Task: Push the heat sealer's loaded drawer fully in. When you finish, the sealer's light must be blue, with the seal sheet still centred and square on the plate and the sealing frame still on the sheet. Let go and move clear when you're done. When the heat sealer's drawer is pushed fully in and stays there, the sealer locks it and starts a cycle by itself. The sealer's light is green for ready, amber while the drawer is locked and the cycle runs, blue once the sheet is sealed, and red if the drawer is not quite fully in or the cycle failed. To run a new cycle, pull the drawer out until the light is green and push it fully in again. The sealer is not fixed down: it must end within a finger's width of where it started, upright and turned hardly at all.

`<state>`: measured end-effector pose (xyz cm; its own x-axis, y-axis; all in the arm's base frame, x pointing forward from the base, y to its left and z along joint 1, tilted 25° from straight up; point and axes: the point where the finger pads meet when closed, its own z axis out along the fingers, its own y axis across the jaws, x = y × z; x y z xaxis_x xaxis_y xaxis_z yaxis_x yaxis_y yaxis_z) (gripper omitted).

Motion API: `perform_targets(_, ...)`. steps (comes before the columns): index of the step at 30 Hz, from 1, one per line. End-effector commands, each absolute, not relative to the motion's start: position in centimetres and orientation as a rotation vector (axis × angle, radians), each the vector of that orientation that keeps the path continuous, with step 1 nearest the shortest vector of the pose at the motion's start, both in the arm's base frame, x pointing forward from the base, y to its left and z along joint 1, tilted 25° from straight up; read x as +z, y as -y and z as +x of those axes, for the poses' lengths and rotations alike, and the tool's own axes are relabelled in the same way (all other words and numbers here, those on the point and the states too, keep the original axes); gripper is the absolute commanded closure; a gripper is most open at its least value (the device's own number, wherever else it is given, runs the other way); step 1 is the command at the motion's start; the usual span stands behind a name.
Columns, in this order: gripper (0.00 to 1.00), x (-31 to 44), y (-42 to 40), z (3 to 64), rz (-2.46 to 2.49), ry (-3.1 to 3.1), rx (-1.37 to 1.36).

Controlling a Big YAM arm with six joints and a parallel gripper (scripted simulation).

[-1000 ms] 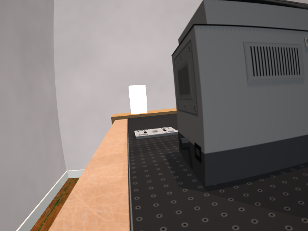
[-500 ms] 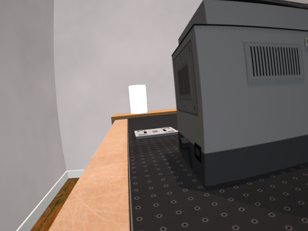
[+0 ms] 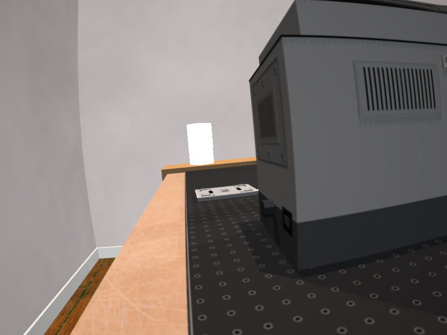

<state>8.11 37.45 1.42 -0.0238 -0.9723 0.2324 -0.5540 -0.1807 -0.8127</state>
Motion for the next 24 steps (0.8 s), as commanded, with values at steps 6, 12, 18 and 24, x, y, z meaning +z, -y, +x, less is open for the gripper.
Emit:
perform_targets(6, 1.0, 2.3, -37.7, 9.4, -1.75, -1.605, -1.091)
perform_targets(12, 1.0, 2.7, -37.8, 10.3, -1.749, -1.605, -1.091)
perform_targets(18, 1.0, 3.1, -38.2, 10.9, -1.744, -1.607, -1.083)
perform_targets(24, 1.0, 3.5, -38.6, 11.5, -1.738, -1.61, -1.074)
